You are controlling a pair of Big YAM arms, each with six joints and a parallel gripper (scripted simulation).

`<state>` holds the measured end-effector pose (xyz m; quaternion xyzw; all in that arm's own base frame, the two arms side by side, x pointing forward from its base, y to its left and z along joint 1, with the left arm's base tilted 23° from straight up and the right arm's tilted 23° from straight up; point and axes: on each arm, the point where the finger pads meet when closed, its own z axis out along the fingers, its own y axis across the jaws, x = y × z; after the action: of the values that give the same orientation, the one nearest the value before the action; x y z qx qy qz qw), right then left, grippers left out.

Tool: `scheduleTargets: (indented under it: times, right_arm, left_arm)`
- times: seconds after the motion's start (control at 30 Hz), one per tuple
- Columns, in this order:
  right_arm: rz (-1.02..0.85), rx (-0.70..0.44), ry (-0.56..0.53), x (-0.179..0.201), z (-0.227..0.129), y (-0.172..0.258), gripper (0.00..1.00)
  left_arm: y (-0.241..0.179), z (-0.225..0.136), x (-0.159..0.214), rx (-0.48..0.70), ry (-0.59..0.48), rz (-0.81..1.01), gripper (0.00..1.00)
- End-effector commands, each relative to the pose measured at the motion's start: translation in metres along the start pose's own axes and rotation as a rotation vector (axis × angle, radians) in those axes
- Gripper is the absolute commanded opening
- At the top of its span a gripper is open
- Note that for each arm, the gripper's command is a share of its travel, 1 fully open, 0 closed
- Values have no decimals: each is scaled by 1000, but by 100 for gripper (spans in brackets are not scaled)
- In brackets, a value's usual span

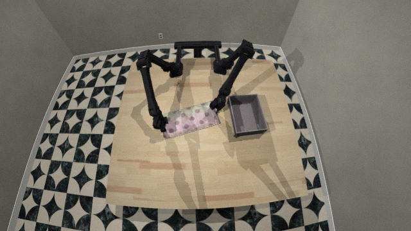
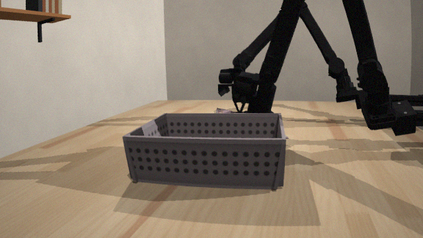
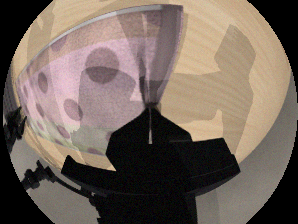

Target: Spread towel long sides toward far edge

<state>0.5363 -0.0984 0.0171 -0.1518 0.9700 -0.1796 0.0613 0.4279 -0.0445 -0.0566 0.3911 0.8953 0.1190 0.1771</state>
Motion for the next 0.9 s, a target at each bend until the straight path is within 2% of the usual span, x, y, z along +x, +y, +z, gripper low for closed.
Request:
scheduleTargets:
  times: [0.0, 0.27, 0.4, 0.43, 0.87]
  right_arm:
    - [11, 18, -3, -1, 6, -8, 1]
    - [11, 18, -3, -1, 6, -8, 1]
    - [11, 18, -3, -1, 6, -8, 1]
    - [11, 18, -3, -1, 6, -8, 1]
    - [11, 18, -3, -1, 6, -8, 1]
  left_arm:
    - [17, 13, -10, -27, -17, -10, 52]
    - [8, 8, -9, -18, -16, -3, 52]
    - [14, 9, -5, -27, -17, -10, 7]
    - [14, 9, -5, -27, -16, -10, 1]
    - [12, 8, -3, -26, -15, -7, 1]
